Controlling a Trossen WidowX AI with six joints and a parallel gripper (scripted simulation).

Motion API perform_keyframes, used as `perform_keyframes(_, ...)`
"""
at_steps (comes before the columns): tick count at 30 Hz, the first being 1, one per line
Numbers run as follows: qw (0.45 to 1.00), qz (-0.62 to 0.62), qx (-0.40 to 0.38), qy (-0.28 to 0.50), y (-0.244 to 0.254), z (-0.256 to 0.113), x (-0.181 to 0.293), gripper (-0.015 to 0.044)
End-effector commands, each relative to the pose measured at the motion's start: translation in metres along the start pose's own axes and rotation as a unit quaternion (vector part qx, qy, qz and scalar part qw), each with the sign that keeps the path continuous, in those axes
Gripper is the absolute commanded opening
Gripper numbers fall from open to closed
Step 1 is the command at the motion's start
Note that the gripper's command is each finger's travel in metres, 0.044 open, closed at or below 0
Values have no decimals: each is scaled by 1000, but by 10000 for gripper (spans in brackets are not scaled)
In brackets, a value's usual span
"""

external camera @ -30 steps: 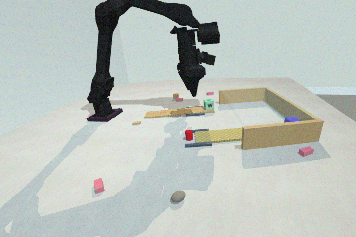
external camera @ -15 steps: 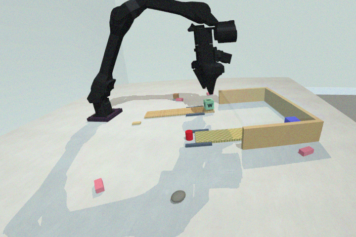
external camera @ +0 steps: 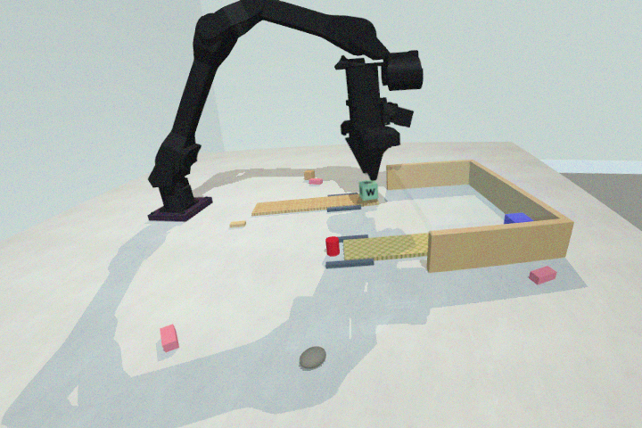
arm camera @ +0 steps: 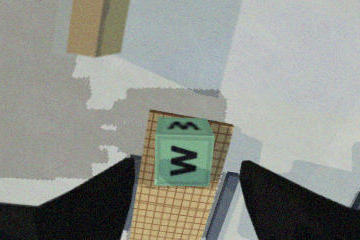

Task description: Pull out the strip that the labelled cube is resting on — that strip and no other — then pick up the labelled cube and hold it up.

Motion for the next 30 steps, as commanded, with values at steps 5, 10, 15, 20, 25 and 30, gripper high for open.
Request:
perform_keyframes(5,1000,2,-2,6,0,17,0,250)
perform_keyframes(10,1000,2,-2,6,1,26,1,250)
perform_keyframes(15,1000,2,-2,6,1,34,1,250)
perform_keyframes(20,1000,2,-2,6,1,38,2,250)
perform_keyframes(25,1000,2,-2,6,1,38,2,250)
perform_keyframes(30,1000,0,-1,4,1,35,1,138)
Point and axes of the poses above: the point midway between the two fingers, 35 mm back from their tips, its own z axis out along the fingers, its own y axis across the jaws, x = y × z, the point moved 10 cm from there along -z, back along the fingers, and after that the axes turned 6 degrees about -z, right-handed, at the moved point
